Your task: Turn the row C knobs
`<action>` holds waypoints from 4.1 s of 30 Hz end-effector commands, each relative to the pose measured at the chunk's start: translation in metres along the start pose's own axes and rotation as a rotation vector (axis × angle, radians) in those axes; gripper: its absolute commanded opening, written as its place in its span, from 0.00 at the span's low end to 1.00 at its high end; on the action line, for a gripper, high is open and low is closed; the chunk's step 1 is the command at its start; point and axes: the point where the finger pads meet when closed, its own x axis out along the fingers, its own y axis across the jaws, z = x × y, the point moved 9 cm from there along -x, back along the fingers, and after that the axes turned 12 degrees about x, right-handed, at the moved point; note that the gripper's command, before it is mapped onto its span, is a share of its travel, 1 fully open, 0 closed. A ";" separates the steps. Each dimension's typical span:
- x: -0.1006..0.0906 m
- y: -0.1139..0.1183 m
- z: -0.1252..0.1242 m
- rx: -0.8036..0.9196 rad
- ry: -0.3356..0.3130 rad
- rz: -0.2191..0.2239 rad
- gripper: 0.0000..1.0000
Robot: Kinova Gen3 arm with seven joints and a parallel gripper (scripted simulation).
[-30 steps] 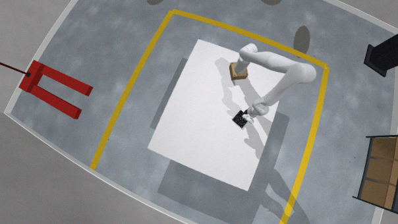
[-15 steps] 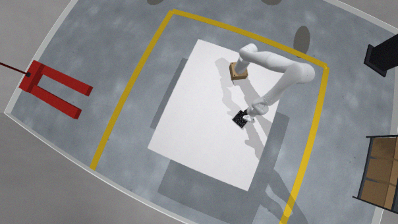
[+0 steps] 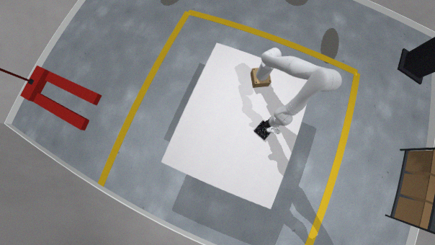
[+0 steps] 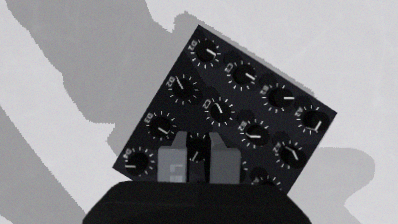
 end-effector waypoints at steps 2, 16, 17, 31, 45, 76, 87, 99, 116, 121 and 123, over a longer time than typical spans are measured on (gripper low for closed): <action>-0.001 0.001 -0.001 -0.063 -0.001 -0.007 0.30; -0.001 0.001 -0.001 -0.363 0.001 -0.007 0.30; -0.001 0.001 -0.001 -0.389 0.001 -0.007 0.30; -0.001 0.001 -0.001 -0.681 0.002 -0.007 0.30; -0.001 0.001 -0.001 -0.913 0.003 -0.007 0.30; -0.001 0.001 -0.001 -1.099 0.003 -0.007 0.30; -0.001 0.001 -0.001 -1.099 0.003 -0.007 0.30; -0.001 0.001 -0.001 -1.099 0.003 -0.007 0.46; -0.005 0.001 -0.001 -1.099 0.003 -0.007 0.46; -0.017 0.001 -0.001 -1.099 0.003 -0.007 0.46; -0.023 0.001 -0.001 -1.099 0.003 -0.007 0.46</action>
